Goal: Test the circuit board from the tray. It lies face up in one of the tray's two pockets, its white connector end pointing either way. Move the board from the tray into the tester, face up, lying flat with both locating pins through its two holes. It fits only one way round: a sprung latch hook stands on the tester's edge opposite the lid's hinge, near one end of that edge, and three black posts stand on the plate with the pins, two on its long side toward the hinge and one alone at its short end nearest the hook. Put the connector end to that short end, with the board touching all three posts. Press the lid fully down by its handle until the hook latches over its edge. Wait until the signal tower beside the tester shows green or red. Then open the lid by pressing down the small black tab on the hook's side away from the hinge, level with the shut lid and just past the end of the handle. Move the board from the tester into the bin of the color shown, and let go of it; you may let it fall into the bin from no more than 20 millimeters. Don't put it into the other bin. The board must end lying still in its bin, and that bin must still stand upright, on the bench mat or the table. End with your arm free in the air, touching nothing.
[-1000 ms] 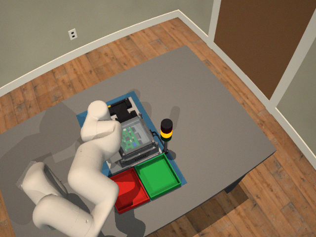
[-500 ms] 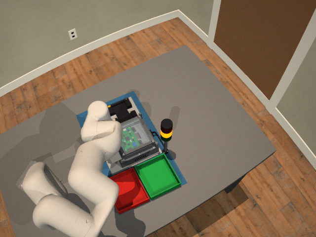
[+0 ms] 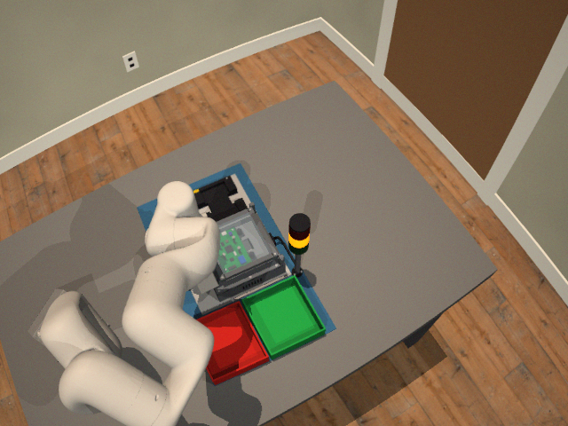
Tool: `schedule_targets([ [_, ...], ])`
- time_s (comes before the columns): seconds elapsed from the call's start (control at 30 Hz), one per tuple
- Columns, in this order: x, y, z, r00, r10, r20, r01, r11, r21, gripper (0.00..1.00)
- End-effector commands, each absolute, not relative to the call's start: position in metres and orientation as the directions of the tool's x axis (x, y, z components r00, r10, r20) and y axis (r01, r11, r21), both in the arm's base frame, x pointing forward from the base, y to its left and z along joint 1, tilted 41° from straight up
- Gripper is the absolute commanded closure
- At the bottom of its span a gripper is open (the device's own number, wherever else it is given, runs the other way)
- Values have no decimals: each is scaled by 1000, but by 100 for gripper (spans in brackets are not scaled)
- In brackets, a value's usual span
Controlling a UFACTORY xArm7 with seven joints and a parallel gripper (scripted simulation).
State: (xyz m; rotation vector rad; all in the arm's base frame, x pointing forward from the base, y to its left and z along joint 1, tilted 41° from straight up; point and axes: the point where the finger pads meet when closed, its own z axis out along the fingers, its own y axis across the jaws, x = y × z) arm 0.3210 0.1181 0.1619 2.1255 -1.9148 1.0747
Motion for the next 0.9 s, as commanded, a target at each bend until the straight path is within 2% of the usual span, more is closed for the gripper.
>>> schedule_targets([
  [0.0, 322, 120, 164, -30, -842, 539, -898, -215, -385, 78],
  [0.87, 311, 133, 182, -30, -842, 539, -897, -215, -385, 78],
])
